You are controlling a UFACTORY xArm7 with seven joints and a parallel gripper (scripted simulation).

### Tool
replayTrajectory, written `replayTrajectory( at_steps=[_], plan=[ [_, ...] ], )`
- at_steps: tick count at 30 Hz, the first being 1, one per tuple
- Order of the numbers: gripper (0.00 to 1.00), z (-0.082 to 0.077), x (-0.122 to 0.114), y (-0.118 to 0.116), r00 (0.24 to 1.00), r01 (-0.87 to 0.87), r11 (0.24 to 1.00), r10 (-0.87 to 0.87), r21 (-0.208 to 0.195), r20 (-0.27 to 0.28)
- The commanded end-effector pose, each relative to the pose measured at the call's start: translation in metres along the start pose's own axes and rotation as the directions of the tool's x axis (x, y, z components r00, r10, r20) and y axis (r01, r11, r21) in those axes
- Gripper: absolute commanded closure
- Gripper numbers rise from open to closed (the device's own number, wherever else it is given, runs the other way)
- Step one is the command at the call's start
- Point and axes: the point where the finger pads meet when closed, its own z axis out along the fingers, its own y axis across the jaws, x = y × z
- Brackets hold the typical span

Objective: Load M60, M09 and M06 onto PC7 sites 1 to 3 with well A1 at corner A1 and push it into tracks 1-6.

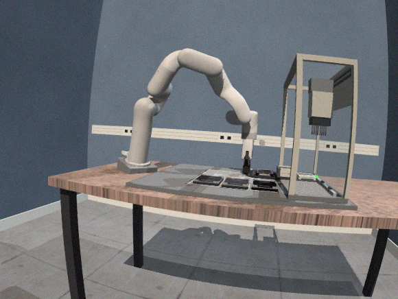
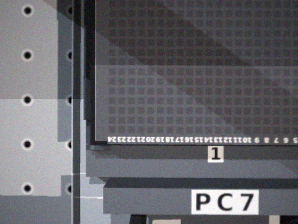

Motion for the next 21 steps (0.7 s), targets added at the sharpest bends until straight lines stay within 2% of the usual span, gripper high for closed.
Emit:
replayTrajectory(
  at_steps=[1,14,21],
  plan=[
    [0.18,-0.001,-0.001,-0.001,1.0,0.0,1.0,0.0,0.001,-0.004],
    [0.18,-0.001,-0.004,-0.001,1.0,0.0,1.0,0.0,0.001,-0.004],
    [0.18,-0.013,-0.004,-0.001,1.0,0.0,1.0,0.0,0.001,-0.004]
  ],
)
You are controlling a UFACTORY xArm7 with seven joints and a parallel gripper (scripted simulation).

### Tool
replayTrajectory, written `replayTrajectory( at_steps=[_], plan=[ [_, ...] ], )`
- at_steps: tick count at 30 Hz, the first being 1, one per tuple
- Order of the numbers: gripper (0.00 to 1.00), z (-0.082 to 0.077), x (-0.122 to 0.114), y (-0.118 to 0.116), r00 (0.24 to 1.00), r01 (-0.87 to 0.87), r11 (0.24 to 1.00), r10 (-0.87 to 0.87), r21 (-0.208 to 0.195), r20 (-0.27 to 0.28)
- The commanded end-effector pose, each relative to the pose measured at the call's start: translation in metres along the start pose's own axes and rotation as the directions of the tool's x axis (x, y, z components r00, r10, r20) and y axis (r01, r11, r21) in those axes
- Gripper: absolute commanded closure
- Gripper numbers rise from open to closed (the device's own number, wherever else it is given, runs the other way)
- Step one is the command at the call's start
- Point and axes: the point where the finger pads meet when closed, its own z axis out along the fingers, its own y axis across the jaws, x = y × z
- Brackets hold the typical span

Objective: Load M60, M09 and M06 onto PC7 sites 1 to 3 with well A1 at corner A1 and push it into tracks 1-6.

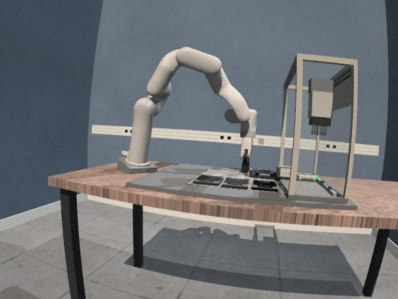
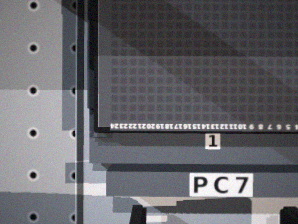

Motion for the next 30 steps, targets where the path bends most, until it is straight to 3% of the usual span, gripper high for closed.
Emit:
replayTrajectory(
  at_steps=[1,30],
  plan=[
    [0.18,-0.007,0.001,-0.001,1.0,0.0,1.0,0.0,0.001,-0.003],
    [0.18,-0.049,0.001,-0.001,1.0,0.0,1.0,0.0,0.001,-0.003]
  ],
)
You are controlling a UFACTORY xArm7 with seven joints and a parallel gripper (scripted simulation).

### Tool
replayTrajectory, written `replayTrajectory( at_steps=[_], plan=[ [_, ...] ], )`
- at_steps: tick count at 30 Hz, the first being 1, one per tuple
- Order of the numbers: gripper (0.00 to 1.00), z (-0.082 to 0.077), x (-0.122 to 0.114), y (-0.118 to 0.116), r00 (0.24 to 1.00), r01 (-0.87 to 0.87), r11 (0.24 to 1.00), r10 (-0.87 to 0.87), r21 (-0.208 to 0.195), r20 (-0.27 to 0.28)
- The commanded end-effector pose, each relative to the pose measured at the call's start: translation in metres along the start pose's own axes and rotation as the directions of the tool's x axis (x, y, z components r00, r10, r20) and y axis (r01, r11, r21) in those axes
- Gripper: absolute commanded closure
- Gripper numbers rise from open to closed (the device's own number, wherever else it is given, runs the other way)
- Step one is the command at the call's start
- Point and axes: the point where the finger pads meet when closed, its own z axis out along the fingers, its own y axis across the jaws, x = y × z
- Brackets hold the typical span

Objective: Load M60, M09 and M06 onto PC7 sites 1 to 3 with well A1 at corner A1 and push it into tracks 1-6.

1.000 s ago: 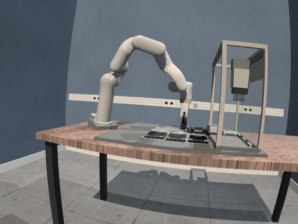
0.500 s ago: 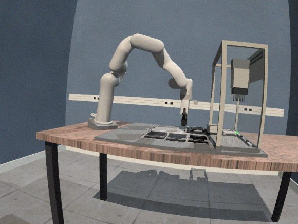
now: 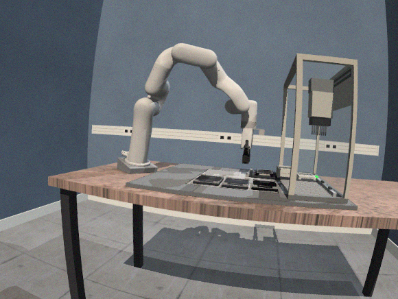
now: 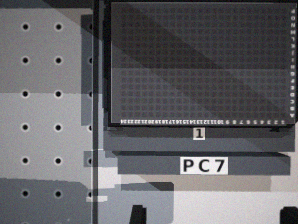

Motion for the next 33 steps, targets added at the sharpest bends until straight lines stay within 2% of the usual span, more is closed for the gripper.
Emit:
replayTrajectory(
  at_steps=[1,33],
  plan=[
    [0.18,-0.008,0.001,-0.001,1.0,0.0,1.0,0.0,0.001,-0.004],
    [0.18,-0.054,0.001,0.0,1.0,0.0,1.0,0.0,0.001,-0.004]
  ],
)
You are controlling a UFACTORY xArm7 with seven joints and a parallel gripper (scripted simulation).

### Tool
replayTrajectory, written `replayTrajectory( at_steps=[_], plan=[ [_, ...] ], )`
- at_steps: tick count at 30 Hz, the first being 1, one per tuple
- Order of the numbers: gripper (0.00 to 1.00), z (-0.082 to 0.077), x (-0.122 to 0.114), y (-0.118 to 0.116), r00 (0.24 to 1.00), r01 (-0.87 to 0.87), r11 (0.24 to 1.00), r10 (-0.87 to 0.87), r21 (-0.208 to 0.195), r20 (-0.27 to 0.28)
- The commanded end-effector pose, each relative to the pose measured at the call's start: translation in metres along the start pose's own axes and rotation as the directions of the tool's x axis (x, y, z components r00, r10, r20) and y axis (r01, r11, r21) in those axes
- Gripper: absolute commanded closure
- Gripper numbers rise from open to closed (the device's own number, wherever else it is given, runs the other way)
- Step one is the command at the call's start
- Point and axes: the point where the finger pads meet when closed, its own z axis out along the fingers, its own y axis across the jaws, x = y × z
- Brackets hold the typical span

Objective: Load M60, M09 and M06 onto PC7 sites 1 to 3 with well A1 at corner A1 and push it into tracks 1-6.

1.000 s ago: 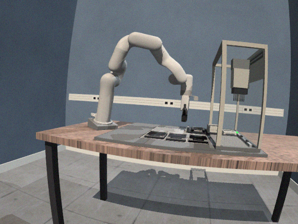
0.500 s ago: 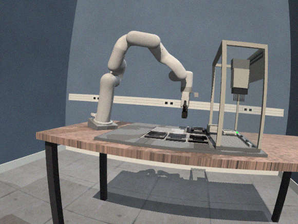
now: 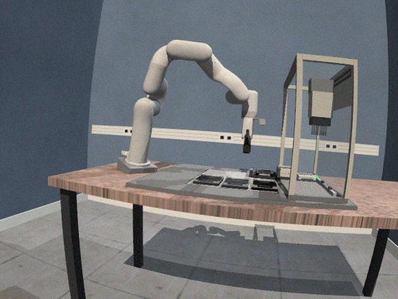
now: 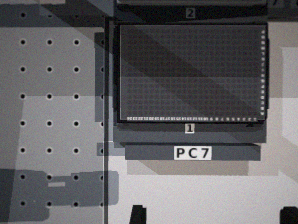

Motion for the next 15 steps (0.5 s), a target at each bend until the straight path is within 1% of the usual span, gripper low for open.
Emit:
replayTrajectory(
  at_steps=[1,15],
  plan=[
    [0.18,-0.008,0.001,-0.001,1.0,0.0,1.0,0.0,0.001,-0.004],
    [0.18,-0.028,0.001,0.0,1.0,0.0,1.0,0.0,0.001,-0.004]
  ],
)
